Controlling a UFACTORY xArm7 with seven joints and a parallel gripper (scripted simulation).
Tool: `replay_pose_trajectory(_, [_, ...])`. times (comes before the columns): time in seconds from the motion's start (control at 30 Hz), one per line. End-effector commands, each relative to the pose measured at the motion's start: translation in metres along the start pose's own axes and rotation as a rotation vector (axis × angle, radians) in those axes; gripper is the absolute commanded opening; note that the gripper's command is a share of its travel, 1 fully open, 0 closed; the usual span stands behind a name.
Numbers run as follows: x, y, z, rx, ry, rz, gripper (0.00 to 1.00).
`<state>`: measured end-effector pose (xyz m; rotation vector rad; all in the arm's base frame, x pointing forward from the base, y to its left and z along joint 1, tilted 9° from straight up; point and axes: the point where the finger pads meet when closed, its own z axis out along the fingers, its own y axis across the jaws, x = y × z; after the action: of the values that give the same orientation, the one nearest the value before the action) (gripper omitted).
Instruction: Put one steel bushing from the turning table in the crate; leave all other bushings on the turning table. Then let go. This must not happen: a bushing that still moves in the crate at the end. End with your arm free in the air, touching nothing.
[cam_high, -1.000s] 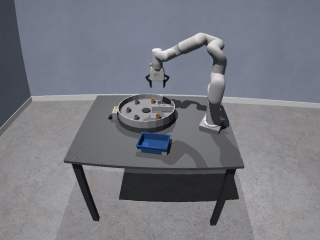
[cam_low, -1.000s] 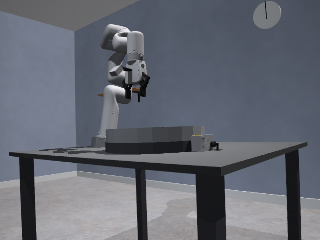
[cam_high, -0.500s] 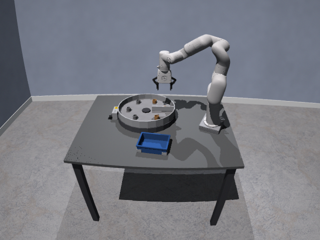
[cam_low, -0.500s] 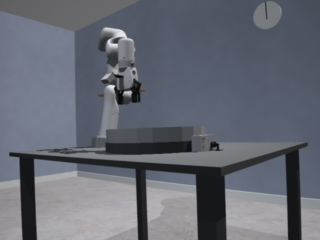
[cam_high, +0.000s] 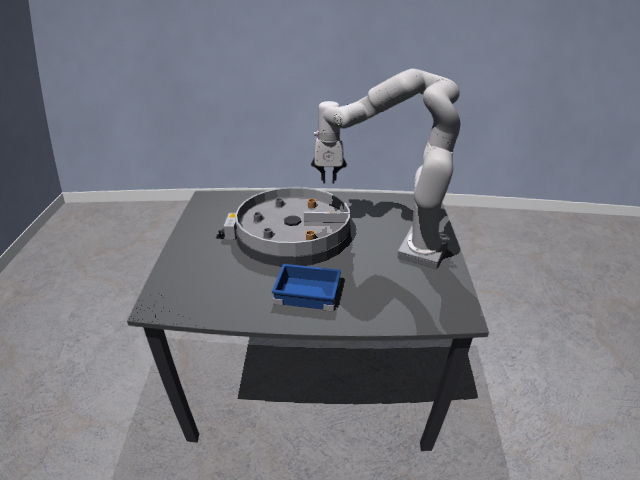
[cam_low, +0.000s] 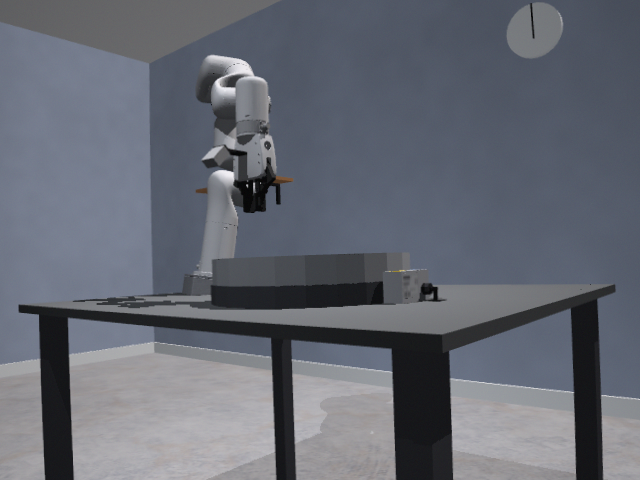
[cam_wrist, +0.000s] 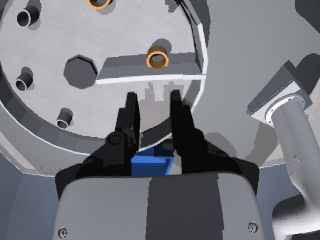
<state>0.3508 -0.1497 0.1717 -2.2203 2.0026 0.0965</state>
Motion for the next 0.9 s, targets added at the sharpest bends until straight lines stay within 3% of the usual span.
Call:
replay_pose_trajectory(0.0, [0.0007,-0.0011,-0.0015,0.004,0.002,0.000,0.12])
replay_pose_trajectory(0.87, [0.0007,-0.0011,-0.0015,0.004,0.002,0.000,0.13])
